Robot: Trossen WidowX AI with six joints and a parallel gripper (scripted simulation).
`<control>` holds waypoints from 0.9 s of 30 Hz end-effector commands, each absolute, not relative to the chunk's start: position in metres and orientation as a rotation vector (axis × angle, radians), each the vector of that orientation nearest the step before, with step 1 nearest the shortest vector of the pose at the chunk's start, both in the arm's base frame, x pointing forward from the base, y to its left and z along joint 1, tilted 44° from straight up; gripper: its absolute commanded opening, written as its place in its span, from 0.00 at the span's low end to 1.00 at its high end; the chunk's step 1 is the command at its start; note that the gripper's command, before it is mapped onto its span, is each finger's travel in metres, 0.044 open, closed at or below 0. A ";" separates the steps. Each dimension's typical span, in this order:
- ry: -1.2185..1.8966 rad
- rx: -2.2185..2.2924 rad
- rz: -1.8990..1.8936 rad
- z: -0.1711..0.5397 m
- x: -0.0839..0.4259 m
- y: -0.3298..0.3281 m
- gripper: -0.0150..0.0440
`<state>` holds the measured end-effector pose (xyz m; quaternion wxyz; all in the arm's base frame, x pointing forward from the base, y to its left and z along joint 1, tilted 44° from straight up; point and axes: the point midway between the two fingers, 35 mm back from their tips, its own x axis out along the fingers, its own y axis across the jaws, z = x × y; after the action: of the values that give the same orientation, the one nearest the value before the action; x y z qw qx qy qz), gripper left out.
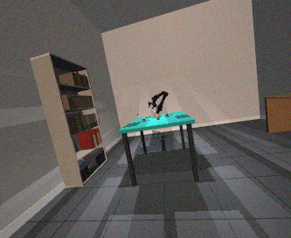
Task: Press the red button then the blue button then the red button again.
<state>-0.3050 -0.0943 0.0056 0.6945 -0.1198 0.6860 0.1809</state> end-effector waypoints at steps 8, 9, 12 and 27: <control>1.277 -0.863 0.924 -0.005 -0.271 -0.172 0.93; 1.210 -0.975 1.017 -0.008 -0.262 -0.185 0.93; 1.046 -1.226 1.200 -0.012 -0.242 -0.213 0.93; 0.214 -2.088 1.712 -0.025 -0.146 -0.292 0.93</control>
<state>-0.1953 -0.2535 -0.0215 0.3916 -0.6587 0.2588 0.5880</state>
